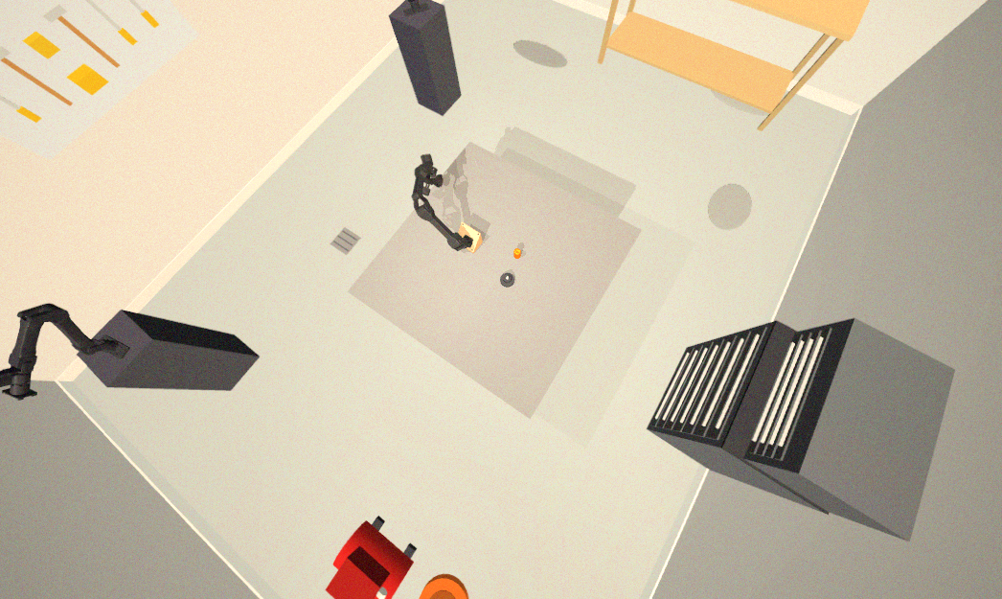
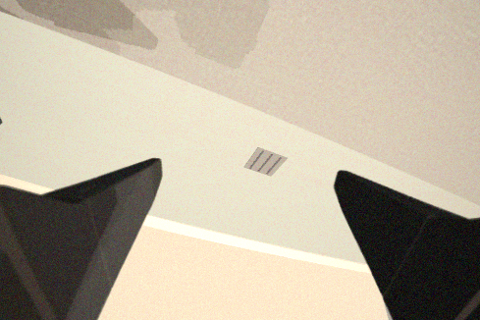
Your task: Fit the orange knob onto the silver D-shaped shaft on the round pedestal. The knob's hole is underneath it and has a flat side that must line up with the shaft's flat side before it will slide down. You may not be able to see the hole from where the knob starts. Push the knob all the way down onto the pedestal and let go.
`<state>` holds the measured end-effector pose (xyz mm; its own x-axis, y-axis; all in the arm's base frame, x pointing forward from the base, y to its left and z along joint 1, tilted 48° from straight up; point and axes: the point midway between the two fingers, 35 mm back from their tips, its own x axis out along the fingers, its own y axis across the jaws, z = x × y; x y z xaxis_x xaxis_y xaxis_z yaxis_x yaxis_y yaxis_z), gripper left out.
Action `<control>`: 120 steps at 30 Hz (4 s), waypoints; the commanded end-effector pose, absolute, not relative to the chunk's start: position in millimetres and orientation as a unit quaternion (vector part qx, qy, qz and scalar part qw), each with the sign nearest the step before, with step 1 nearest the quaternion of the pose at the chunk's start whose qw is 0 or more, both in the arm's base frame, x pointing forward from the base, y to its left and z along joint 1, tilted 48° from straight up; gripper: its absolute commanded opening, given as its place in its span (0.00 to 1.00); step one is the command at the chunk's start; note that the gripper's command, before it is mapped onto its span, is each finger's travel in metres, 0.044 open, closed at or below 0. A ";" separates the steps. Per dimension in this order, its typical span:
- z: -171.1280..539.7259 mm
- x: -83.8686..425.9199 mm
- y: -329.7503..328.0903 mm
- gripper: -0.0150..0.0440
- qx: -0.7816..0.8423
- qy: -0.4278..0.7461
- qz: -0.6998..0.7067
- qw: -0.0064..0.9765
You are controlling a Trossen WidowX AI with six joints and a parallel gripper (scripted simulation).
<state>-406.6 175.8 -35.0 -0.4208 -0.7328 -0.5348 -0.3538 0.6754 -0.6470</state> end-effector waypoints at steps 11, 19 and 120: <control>-12.6 -396.0 165.5 1.00 -0.248 0.661 -0.313 0.635; -13.8 -388.6 176.4 1.00 -0.243 0.665 -0.309 0.635; -69.4 297.7 72.5 1.00 -0.240 0.632 -0.325 0.662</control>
